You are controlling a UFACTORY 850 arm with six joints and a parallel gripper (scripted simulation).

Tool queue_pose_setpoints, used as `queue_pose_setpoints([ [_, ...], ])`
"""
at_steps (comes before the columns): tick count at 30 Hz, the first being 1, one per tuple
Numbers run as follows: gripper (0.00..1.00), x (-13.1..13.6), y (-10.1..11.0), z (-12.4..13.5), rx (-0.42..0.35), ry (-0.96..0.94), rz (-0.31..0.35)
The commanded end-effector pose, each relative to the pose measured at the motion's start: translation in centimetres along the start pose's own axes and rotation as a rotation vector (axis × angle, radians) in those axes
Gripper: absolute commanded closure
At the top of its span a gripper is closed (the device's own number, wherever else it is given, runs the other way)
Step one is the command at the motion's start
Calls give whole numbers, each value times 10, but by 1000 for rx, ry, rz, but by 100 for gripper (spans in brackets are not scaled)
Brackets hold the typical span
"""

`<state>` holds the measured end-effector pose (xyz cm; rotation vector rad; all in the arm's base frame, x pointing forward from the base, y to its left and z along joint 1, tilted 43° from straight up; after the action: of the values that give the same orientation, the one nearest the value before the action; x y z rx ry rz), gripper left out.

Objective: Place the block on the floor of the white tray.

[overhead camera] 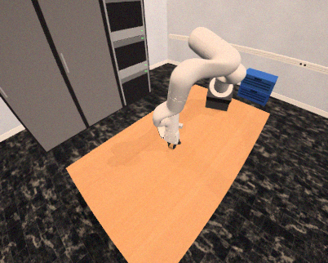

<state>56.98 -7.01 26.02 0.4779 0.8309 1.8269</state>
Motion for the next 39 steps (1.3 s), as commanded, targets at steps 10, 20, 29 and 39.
queue_pose_setpoints([
  [10,100,0,12,0,-1,0,-1],
  [20,100,0,32,0,-1,0,-1],
  [29,100,0,48,0,-1,0,-1],
  [39,100,0,50,0,-1,0,-1],
])
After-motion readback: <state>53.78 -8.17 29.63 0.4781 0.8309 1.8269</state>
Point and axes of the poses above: the point where the finger pads meet when closed, its own y axis back along the fingers, its own x axis across the jaws, z = x × y, the point moved 6 cm from there along y, back along the fingers, and after that the axes turned 12 degrees about y, right-handed, at the moved point
